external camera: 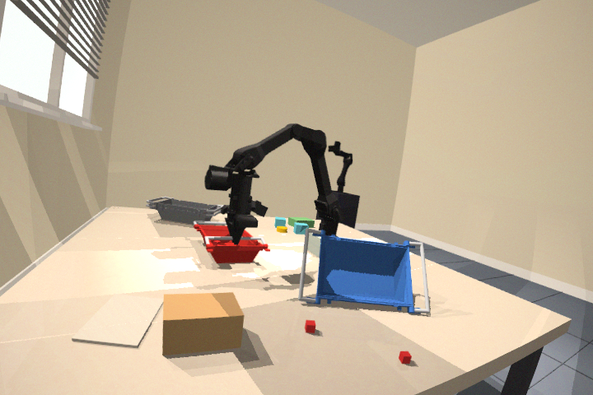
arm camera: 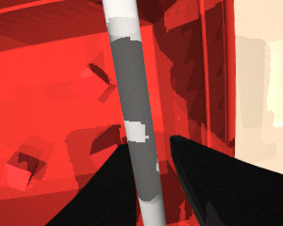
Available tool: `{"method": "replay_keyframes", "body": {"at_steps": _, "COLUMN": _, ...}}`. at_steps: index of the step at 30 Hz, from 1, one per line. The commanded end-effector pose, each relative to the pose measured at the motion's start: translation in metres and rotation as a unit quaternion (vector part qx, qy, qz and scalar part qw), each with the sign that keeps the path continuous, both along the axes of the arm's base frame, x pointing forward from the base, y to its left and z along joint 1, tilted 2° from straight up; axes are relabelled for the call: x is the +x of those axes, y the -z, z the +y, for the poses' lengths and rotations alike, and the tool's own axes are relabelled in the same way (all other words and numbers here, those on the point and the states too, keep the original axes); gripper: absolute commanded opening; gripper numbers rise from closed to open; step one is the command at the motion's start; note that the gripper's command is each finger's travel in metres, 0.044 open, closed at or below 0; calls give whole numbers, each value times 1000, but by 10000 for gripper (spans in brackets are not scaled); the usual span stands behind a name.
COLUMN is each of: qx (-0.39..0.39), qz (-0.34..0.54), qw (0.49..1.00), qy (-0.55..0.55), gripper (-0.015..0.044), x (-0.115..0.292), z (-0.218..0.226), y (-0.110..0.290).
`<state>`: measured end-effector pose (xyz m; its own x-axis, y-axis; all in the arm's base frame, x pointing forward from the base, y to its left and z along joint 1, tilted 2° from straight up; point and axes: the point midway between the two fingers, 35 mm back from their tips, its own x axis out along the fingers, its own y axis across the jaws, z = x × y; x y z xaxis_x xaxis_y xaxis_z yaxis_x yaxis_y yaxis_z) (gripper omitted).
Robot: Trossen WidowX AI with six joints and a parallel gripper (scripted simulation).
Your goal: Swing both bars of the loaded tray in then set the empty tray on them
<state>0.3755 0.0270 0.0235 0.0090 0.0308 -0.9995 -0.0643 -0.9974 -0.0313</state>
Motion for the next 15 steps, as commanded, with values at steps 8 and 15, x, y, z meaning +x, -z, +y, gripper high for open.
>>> {"method": "replay_keyframes", "body": {"at_steps": 8, "qx": 2, "qz": -1, "qw": 1000, "qy": -4, "gripper": 90, "x": 1, "z": 1, "y": -37}}
{"method": "replay_keyframes", "body": {"at_steps": 15, "qx": -1, "qz": -1, "qw": 1000, "qy": -4, "gripper": 90, "x": 1, "z": 0, "y": -36}}
